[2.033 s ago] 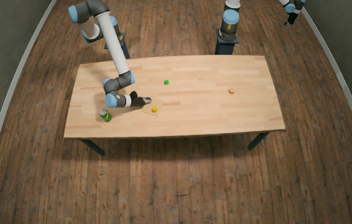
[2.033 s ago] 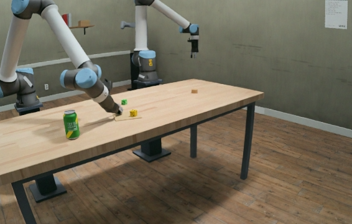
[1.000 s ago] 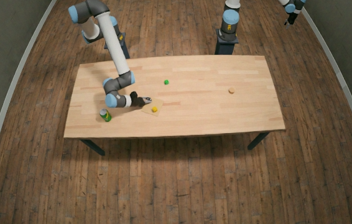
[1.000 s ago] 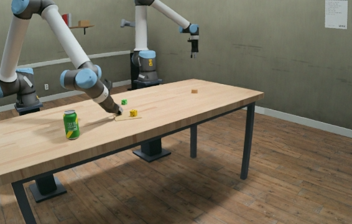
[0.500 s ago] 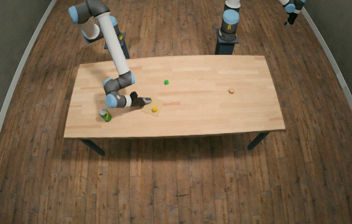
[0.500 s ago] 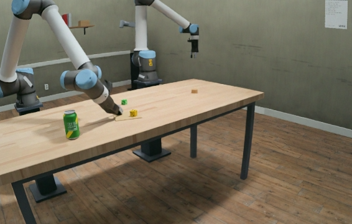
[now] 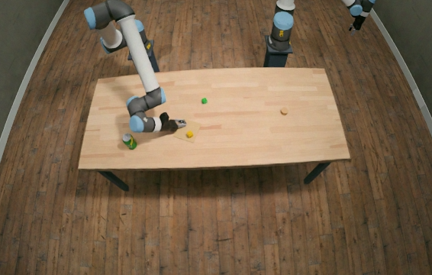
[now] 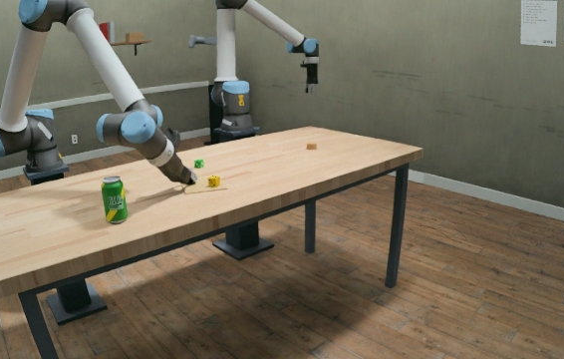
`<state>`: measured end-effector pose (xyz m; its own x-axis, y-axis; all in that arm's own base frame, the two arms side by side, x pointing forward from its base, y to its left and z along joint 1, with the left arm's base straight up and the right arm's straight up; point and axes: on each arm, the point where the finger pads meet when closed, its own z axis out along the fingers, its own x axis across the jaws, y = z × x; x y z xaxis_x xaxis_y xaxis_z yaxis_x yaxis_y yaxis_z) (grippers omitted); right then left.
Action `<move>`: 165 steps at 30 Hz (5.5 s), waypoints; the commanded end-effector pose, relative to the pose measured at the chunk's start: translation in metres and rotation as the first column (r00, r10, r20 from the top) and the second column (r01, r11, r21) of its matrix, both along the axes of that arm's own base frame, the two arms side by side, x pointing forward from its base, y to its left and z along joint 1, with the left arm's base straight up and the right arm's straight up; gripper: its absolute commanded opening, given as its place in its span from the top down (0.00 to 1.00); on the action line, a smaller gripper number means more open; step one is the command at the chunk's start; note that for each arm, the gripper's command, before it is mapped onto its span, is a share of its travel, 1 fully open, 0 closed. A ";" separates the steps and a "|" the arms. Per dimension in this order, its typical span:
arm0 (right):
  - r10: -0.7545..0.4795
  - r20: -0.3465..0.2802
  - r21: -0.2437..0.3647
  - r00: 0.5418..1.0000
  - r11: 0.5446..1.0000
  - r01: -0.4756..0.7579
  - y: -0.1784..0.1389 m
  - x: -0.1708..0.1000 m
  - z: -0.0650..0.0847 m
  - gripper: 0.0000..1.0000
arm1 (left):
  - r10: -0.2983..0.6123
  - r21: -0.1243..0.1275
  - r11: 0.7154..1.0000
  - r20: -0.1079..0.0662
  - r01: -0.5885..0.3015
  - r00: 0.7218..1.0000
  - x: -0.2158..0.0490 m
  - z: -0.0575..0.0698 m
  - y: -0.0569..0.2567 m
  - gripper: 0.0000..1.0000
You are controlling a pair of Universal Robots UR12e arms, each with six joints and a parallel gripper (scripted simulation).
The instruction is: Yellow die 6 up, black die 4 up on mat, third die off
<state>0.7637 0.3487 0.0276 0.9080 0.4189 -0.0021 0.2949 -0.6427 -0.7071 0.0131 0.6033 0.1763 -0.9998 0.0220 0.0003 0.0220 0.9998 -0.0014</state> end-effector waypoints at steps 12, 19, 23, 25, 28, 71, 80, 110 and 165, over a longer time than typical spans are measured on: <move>0.000 0.002 0.001 1.000 1.000 0.000 0.000 0.001 0.001 0.43 | 0.000 0.002 1.000 0.000 0.000 1.000 0.000 0.001 0.001 0.00; 0.000 0.002 0.001 1.000 1.000 0.000 0.000 0.001 0.001 0.43 | 0.000 0.002 1.000 0.000 0.000 1.000 0.000 0.001 0.001 0.00; 0.000 0.002 0.001 1.000 1.000 0.000 0.000 0.001 0.001 0.43 | 0.000 0.002 1.000 0.000 0.000 1.000 0.000 0.001 0.001 0.00; 0.000 0.002 0.001 1.000 1.000 0.000 0.000 0.001 0.001 0.43 | 0.000 0.002 1.000 0.000 0.000 1.000 0.000 0.001 0.001 0.00; 0.000 0.002 0.001 1.000 1.000 0.000 0.000 0.001 0.001 0.43 | 0.000 0.002 1.000 0.000 0.000 1.000 0.000 0.001 0.001 0.00; 0.000 0.002 0.001 1.000 1.000 0.000 0.000 0.001 0.008 0.00 | 0.000 0.002 1.000 0.000 0.000 1.000 0.000 0.001 0.001 0.00; 0.000 0.002 0.001 1.000 1.000 0.000 0.000 0.001 0.028 0.00 | 0.000 0.002 1.000 0.000 0.000 1.000 0.000 0.001 0.001 0.00; 0.002 0.014 -0.031 1.000 1.000 -0.002 0.001 0.000 0.069 0.00 | 0.000 0.002 1.000 0.000 0.000 1.000 0.000 0.001 0.001 0.00; 0.080 0.251 -0.555 0.965 0.829 0.076 0.007 -0.003 0.070 0.00 | 0.000 0.002 1.000 0.000 0.000 1.000 0.000 0.001 0.001 0.00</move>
